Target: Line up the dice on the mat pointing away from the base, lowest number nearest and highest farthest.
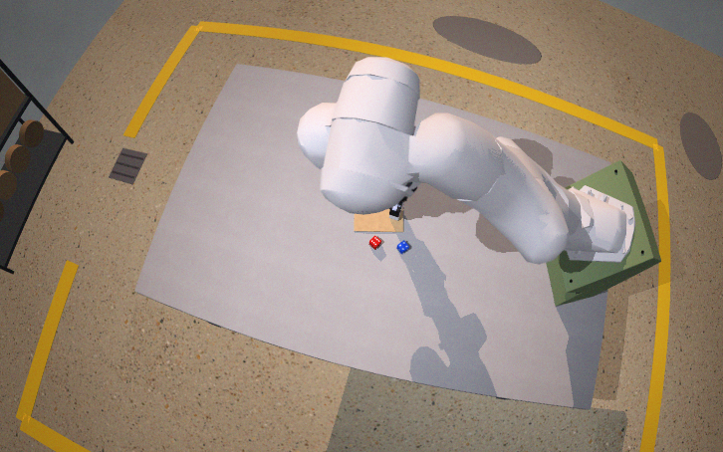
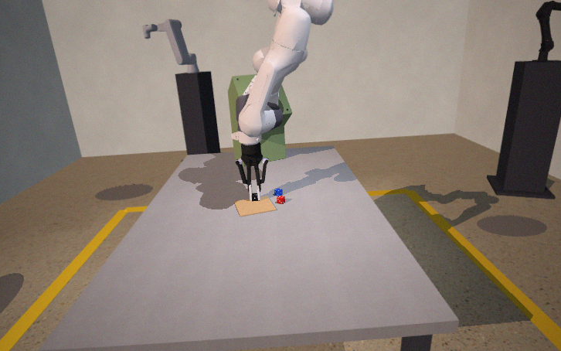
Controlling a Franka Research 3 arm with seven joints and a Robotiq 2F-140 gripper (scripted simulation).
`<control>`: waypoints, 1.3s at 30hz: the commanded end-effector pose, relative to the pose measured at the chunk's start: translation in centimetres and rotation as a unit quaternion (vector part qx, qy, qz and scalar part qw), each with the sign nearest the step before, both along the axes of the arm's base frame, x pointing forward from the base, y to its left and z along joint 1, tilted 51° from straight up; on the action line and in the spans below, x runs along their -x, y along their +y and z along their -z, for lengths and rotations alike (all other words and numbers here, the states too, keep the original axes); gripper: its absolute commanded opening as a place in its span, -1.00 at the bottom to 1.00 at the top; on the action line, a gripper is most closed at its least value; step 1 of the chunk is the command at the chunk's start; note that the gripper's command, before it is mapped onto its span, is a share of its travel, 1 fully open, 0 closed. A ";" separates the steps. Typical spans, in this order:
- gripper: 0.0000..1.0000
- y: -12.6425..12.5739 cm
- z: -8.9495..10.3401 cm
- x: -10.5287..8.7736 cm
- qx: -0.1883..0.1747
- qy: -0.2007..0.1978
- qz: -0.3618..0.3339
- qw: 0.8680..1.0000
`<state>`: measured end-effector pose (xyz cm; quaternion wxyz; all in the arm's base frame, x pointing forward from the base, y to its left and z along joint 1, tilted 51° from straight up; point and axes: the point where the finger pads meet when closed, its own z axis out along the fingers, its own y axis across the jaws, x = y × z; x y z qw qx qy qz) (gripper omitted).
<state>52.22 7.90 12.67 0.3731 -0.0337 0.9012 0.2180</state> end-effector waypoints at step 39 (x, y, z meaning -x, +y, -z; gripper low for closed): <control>-0.65 0.3 -0.1 -0.1 0.001 -0.003 -0.003 1.000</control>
